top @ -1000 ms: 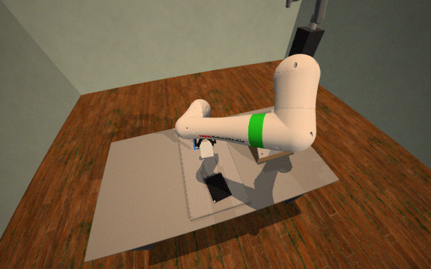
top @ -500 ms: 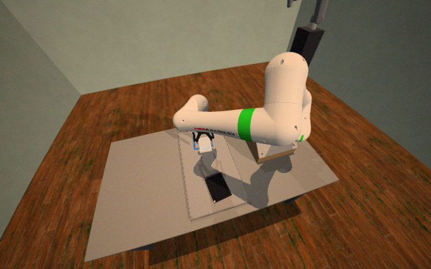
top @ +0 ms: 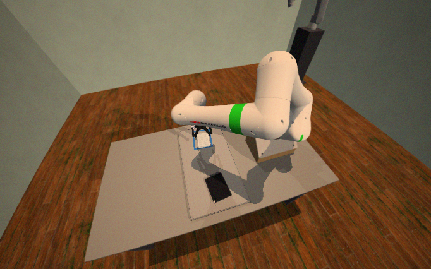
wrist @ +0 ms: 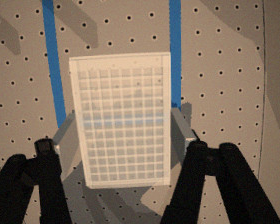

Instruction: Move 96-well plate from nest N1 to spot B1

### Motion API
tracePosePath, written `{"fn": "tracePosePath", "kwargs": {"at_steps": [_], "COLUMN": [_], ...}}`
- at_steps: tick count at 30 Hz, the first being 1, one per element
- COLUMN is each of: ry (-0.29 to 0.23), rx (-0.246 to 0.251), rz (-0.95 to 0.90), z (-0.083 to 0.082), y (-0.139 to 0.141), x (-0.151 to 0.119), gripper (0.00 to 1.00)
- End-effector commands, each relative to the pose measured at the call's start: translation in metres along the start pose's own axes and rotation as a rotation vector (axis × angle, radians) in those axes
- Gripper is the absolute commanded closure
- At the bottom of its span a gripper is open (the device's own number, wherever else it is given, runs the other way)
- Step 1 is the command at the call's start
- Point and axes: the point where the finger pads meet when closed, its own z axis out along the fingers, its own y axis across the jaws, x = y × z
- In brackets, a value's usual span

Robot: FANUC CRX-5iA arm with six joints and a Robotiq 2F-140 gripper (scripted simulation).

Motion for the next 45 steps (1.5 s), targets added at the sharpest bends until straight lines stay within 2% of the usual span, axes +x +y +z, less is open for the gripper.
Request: {"fn": "tracePosePath", "kwargs": {"at_steps": [1, 22, 45], "ry": [0.0, 0.0, 0.0], "rx": [0.0, 0.0, 0.0], "rz": [0.0, 0.0, 0.0], "z": [0.0, 0.002, 0.002], "y": [-0.002, -0.009, -0.01], "x": [0.009, 0.072, 0.071], "gripper": [1.0, 1.0, 1.0]}}
